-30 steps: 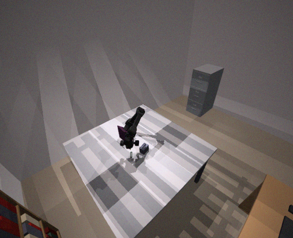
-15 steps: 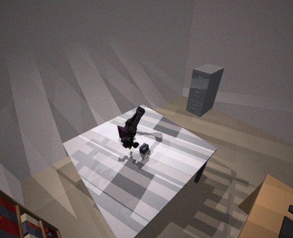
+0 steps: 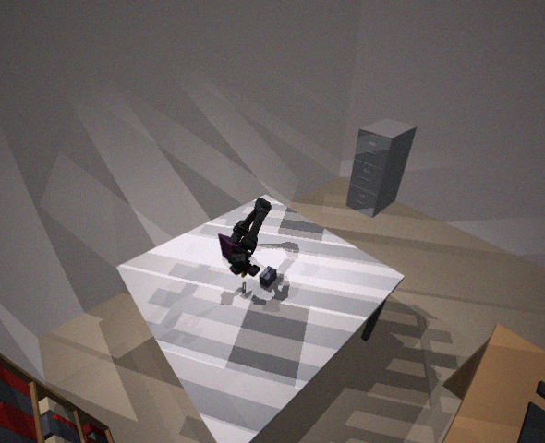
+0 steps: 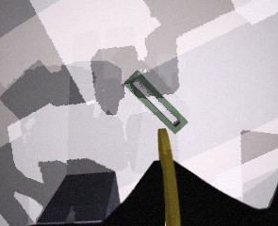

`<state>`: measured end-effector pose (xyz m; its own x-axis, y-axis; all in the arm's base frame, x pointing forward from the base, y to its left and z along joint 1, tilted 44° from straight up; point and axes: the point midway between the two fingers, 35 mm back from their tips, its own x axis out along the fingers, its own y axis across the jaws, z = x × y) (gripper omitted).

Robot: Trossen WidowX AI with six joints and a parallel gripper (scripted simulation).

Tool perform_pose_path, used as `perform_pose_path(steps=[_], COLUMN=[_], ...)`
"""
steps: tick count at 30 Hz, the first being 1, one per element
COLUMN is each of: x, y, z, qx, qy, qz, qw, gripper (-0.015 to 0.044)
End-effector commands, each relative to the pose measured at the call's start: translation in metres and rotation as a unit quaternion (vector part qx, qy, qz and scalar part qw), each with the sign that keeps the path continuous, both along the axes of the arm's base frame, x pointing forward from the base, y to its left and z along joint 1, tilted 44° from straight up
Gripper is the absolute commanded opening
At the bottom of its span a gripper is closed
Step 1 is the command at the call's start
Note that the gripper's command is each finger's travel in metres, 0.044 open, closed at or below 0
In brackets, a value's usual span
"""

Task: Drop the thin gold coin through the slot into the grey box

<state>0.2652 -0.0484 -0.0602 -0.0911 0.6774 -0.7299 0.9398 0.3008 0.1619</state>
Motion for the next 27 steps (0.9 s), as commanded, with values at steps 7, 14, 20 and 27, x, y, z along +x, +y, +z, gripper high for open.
perform_pose_path(steps=[7,14,20,27], x=[0.012,0.018,0.023,0.028], y=[0.015,0.026,0.036,0.048], z=[0.017,0.027,0.035,0.046], qx=[-0.003,-0.004,-0.004,-0.003], qy=[-0.003,-0.004,-0.004,-0.004], qz=[-0.002,-0.004,-0.006,-0.005], qw=[1.000,1.000,1.000,1.000], gripper=[0.0000,0.0000,0.0000,0.0000])
